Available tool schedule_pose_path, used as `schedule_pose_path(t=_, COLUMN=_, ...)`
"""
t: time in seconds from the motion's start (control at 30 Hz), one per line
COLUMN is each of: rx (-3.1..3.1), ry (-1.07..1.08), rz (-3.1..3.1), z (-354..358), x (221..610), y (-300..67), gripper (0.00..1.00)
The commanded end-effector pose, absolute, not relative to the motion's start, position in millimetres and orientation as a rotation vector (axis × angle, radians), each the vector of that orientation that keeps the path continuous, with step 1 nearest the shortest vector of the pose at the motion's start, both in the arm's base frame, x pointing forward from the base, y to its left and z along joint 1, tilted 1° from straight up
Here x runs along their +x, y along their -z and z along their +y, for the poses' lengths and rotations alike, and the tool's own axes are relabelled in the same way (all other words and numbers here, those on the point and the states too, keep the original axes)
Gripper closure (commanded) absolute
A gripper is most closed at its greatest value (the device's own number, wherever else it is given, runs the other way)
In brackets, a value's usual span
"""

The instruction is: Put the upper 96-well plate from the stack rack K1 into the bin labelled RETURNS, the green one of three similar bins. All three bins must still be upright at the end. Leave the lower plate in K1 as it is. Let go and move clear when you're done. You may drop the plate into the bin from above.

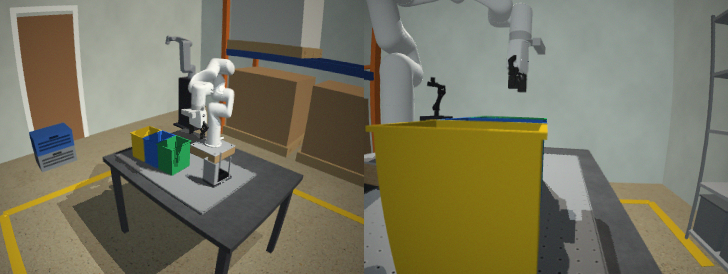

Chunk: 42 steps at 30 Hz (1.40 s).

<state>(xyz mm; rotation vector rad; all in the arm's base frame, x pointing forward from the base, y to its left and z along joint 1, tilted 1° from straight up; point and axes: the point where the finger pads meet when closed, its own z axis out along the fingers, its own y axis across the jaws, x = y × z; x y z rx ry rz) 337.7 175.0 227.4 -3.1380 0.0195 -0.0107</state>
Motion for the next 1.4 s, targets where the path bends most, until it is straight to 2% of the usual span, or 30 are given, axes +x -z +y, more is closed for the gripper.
schedule_pose_path(t=0.0, rx=-3.135, ry=0.018, rz=0.023, z=193.7, x=329.8, y=-226.3, gripper=0.0)
schedule_pose_path(t=0.83, rx=-3.13, ry=0.017, rz=0.023, z=294.3, x=276.3, y=-211.5, gripper=0.0)
schedule_pose_path(t=1.37, rx=-3.13, ry=0.017, rz=0.023, z=294.3, x=276.3, y=-211.5, gripper=0.0)
